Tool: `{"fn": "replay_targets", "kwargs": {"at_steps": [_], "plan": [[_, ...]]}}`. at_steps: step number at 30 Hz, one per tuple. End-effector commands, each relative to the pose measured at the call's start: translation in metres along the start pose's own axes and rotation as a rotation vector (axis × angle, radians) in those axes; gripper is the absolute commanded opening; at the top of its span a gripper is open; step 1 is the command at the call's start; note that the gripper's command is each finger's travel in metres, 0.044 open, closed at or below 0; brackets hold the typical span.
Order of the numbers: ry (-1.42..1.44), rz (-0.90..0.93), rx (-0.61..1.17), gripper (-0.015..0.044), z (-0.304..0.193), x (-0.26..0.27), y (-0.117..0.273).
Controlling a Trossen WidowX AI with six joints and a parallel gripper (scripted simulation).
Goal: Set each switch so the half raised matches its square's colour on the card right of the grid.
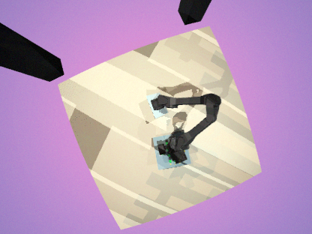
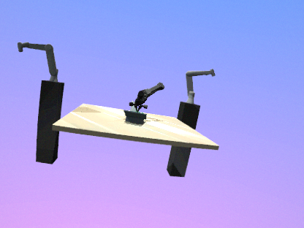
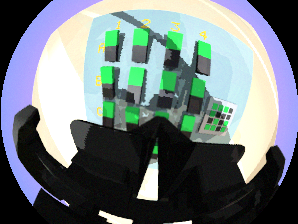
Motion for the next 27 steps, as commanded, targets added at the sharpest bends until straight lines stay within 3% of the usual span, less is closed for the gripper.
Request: {"fn": "replay_targets", "kwargs": {"at_steps": [1,27], "plan": [[-0.007,-0.003,0.002,0.0,-0.0009,-0.0007,-0.0009],[-0.007,-0.003,0.002,0.0,-0.0008,-0.0007,-0.0043]]}}
Point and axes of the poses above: the point midway between the two fingers, 35 mm back from their tips, its own y axis back along the fingers, its own x axis across the jaws, z = x × y, the point moved 6 cm from there along y, back along the fingers, and after that the axes turned 8 degrees about y, right-handed, at the moved point
